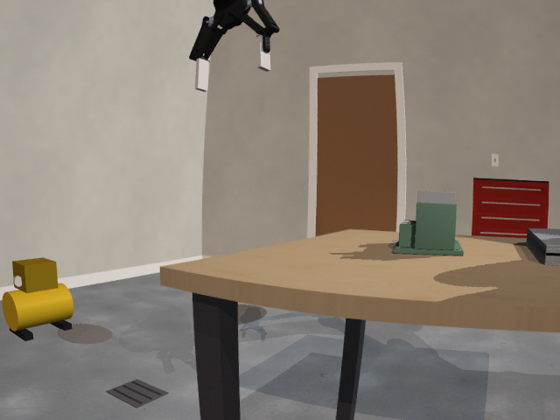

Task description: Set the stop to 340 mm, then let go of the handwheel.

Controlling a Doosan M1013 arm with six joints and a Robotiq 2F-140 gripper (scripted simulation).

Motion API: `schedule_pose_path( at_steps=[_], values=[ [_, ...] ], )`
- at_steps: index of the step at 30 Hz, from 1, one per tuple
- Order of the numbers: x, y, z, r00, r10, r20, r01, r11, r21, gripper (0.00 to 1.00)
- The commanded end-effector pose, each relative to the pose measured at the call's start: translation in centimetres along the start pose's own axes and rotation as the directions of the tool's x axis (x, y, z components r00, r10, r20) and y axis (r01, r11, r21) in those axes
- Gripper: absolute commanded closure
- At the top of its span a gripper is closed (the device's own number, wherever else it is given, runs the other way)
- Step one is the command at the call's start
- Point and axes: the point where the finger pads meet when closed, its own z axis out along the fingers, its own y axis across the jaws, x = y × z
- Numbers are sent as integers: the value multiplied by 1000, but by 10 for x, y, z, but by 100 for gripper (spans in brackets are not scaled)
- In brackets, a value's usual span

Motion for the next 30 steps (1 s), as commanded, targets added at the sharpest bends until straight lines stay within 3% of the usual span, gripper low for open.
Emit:
schedule_pose_path(
  at_steps=[1, 2, 3, 5, 6, 8, 9, 12, 13, 15, 16, 18, 19, 21, 23, 25, 26, 29, 30],
  values=[
    [60, 0, -4, 1000, 10, 0, -10, 1000, 13, 0],
    [60, 0, -4, 1000, 10, 0, -10, 1000, 13, 0],
    [93, 2, -3, 1000, -3, -1, 3, 1000, 20, 0],
    [93, 2, -3, 1000, -3, -1, 3, 1000, 20, 0],
    [130, 7, -2, 1000, -20, -2, 20, 999, 29, 0],
    [130, 7, -2, 1000, -20, -2, 20, 999, 29, 0],
    [168, 14, 1, 999, -39, -4, 39, 998, 39, 0],
    [171, 15, 1, 999, -39, -4, 39, 998, 39, 0],
    [215, 27, 5, 998, -60, -8, 60, 997, 48, 0],
    [215, 27, 5, 998, -60, -8, 60, 997, 48, 0],
    [251, 40, 11, 997, -82, -13, 83, 995, 58, 0],
    [260, 42, 10, 997, -82, -13, 83, 995, 58, 0],
    [289, 57, 18, 994, -105, -20, 106, 992, 68, 0],
    [303, 62, 18, 994, -105, -20, 106, 992, 68, 0],
    [339, 83, 27, 991, -129, -28, 130, 989, 76, 0],
    [344, 85, 26, 991, -129, -28, 130, 989, 76, 0],
    [377, 108, 36, 988, -152, -37, 154, 985, 82, 0],
    [381, 110, 36, 988, -152, -37, 154, 985, 82, 0],
    [413, 136, 47, 984, -173, -46, 177, 980, 88, 0]
  ],
)
